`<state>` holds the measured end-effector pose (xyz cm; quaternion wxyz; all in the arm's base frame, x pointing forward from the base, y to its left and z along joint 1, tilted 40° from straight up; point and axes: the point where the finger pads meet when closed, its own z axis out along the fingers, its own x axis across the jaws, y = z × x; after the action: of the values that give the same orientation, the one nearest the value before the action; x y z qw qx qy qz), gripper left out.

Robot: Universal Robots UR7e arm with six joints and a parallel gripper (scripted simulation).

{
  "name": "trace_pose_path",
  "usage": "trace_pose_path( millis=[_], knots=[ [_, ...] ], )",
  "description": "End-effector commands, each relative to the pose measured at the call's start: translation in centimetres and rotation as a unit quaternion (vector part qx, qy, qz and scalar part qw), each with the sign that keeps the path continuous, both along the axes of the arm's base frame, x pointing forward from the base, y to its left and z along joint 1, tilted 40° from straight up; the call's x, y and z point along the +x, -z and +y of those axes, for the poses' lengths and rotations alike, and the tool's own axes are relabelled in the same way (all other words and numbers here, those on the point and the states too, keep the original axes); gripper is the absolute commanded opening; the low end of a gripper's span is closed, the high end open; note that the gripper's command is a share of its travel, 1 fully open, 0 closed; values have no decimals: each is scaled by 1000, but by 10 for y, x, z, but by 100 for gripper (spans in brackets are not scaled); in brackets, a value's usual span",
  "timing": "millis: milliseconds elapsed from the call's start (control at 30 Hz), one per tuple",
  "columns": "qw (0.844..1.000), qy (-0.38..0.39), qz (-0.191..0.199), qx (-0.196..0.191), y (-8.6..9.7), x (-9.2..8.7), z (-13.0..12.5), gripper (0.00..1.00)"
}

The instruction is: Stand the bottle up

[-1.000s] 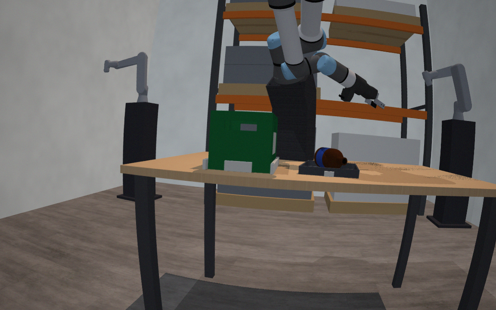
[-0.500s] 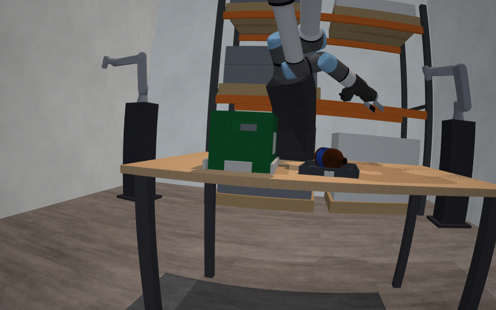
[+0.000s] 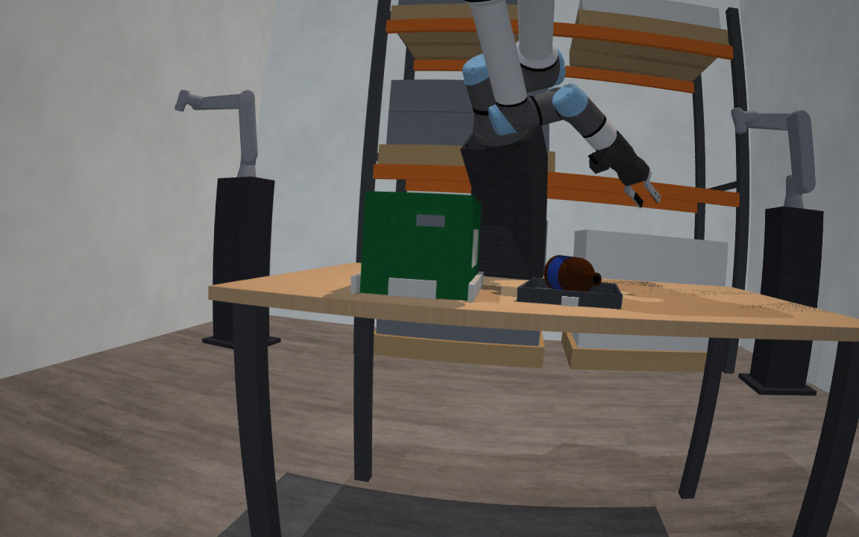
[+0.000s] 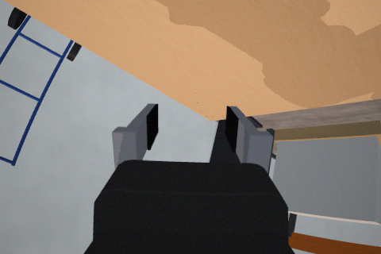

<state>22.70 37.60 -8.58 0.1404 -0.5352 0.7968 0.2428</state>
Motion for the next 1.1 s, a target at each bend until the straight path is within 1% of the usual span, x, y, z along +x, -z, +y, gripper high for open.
trace_pose_path(
  millis=[0,33,67,233,300,333,367,433,467,533,567,600,633,833,900,933,1000,1067],
  knots=[
    [998,-32,-42,-24,0,15,-7,100],
    [996,-47,-65,-37,-2,24,-11,100],
    [995,-55,-78,-44,-3,29,-13,100],
    [989,-77,-111,-65,-7,41,-19,100],
    [984,-91,-131,-78,-10,50,-23,100],
    [984,-93,-133,-80,-10,51,-24,100],
    [980,-102,-146,-89,-12,56,-27,100],
    [977,-108,-155,-96,-13,60,-29,100],
    [973,-118,-168,-105,-16,65,-31,100],
    [973,-118,-168,-105,-16,65,-31,100],
    [970,-124,-177,-112,-18,69,-33,100],
    [963,-138,-195,-126,-21,76,-37,100],
    [961,-140,-198,-129,-22,78,-38,100],
    [942,-171,-238,-164,-33,96,-48,100],
    [933,-184,-253,-178,-38,103,-52,100],
    [931,-186,-256,-181,-39,104,-53,100],
    [921,-199,-271,-197,-44,112,-57,100],
    [920,-201,-273,-199,-45,112,-58,100]
  ],
)
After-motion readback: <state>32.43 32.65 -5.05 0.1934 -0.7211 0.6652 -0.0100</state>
